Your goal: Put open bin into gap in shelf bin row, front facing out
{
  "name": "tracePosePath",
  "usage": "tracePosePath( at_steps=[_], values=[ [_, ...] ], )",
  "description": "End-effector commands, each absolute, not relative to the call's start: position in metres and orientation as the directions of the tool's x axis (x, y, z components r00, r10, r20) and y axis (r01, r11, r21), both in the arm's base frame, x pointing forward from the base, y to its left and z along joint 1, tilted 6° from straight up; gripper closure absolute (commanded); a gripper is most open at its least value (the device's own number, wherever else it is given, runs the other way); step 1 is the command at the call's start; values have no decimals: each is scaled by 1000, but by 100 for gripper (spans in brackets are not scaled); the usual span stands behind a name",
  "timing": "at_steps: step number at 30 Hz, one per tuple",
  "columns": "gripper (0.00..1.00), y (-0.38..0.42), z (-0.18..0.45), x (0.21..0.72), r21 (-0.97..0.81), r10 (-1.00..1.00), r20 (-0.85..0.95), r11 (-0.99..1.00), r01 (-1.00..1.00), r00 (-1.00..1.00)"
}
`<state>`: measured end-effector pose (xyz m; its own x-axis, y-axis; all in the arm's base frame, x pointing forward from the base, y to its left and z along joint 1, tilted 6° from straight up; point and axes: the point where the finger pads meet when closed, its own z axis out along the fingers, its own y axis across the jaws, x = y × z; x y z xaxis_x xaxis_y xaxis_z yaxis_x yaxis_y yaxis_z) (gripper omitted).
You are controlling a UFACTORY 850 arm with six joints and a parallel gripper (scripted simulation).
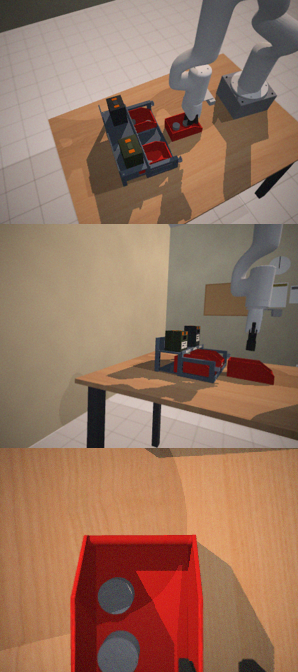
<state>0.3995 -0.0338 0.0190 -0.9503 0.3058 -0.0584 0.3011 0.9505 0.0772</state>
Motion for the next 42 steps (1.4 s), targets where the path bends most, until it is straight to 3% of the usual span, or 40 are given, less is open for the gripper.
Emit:
tracePosePath(
  at_steps=[1,42],
  values=[
    [71,-34,26,399,96,304,-6,948,302,-953],
    [71,-34,29,400,97,305,-24,949,302,-952]
  ],
)
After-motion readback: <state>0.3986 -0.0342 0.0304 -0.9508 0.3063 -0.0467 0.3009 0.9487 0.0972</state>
